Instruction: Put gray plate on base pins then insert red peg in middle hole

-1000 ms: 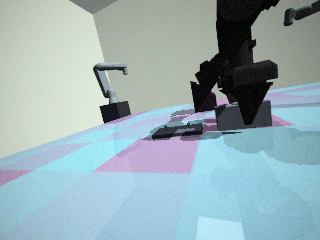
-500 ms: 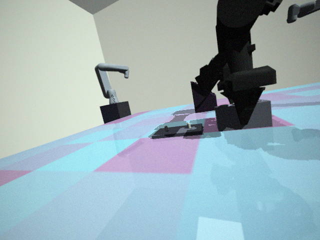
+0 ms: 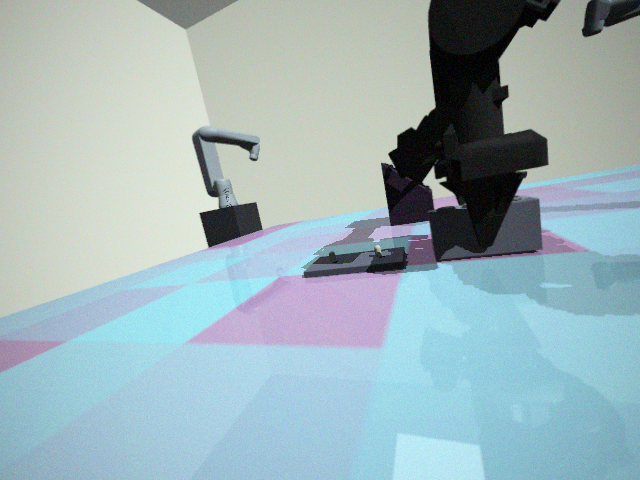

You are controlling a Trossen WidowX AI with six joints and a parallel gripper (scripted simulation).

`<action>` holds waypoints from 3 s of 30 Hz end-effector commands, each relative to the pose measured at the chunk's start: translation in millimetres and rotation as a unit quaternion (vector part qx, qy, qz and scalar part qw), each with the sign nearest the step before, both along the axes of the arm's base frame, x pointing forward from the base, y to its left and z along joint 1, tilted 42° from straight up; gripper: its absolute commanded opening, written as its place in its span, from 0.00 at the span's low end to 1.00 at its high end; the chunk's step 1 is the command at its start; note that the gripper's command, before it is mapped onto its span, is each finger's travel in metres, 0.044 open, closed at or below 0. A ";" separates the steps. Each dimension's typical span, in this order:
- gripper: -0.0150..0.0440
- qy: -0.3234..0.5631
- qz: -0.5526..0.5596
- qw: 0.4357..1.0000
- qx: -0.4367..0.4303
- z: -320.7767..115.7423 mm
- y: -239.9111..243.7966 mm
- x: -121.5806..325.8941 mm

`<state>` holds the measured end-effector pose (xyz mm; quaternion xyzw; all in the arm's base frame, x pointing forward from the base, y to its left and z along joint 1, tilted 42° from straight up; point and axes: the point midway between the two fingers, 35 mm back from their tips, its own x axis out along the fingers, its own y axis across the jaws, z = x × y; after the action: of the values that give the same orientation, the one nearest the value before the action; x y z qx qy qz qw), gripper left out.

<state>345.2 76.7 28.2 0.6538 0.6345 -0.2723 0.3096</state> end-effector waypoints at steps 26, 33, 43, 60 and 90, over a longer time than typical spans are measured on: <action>0.25 -0.004 -0.001 1.000 -0.004 67.7 -60.1 -1.3; 0.25 -0.004 -0.001 1.000 -0.003 85.4 -73.5 -6.3; 0.25 -0.004 -0.001 1.000 -0.002 99.0 -83.7 -11.1; 0.25 -0.004 -0.001 1.000 -0.004 50.7 -104.2 -0.3; 0.25 -0.005 -0.001 1.000 -0.005 -40.2 -136.6 0.2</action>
<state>349.0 -56.8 1.9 0.6561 0.6285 -0.2695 0.3191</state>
